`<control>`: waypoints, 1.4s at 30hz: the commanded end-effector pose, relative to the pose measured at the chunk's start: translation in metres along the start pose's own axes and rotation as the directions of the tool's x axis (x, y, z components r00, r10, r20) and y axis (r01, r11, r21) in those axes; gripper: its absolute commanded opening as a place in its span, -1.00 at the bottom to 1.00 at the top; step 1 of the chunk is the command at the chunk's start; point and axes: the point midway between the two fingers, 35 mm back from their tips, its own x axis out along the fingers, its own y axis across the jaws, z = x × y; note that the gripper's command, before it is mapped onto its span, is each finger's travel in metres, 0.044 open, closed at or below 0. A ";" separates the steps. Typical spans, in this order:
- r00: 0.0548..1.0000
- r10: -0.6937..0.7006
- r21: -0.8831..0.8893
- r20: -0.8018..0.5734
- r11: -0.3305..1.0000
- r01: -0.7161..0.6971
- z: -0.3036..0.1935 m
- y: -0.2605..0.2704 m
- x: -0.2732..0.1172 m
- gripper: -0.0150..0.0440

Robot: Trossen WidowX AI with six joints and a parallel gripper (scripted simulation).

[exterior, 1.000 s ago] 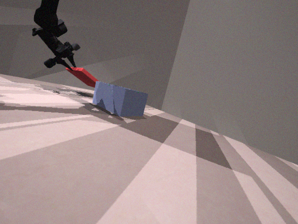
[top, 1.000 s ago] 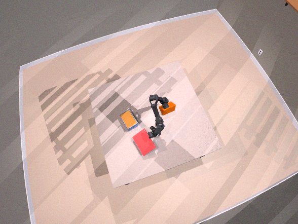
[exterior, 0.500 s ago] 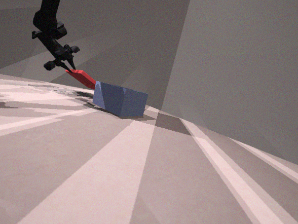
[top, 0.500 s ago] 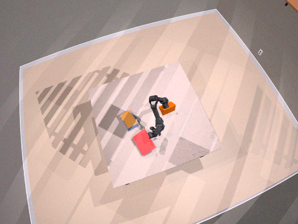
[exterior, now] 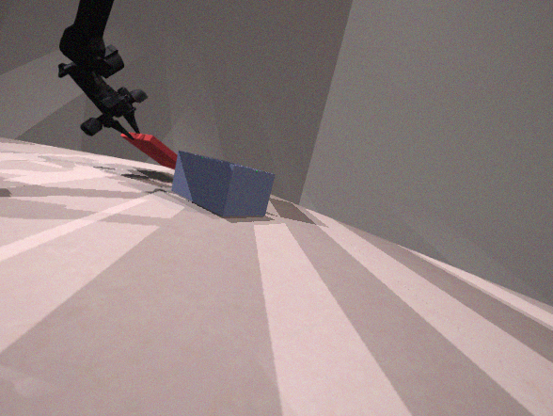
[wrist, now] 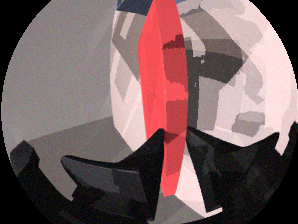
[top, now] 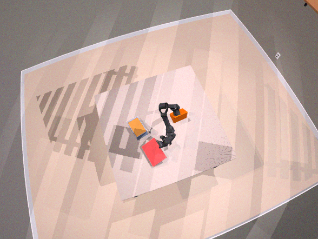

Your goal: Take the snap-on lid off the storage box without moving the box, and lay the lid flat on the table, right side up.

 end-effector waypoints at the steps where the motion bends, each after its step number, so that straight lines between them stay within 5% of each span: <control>1: 1.000 0.003 -0.001 -0.005 1.000 -0.003 -0.001 -0.001 0.001 -0.49; 42: 1.000 0.004 -0.001 -0.004 1.000 -0.004 0.000 -0.027 0.023 -0.49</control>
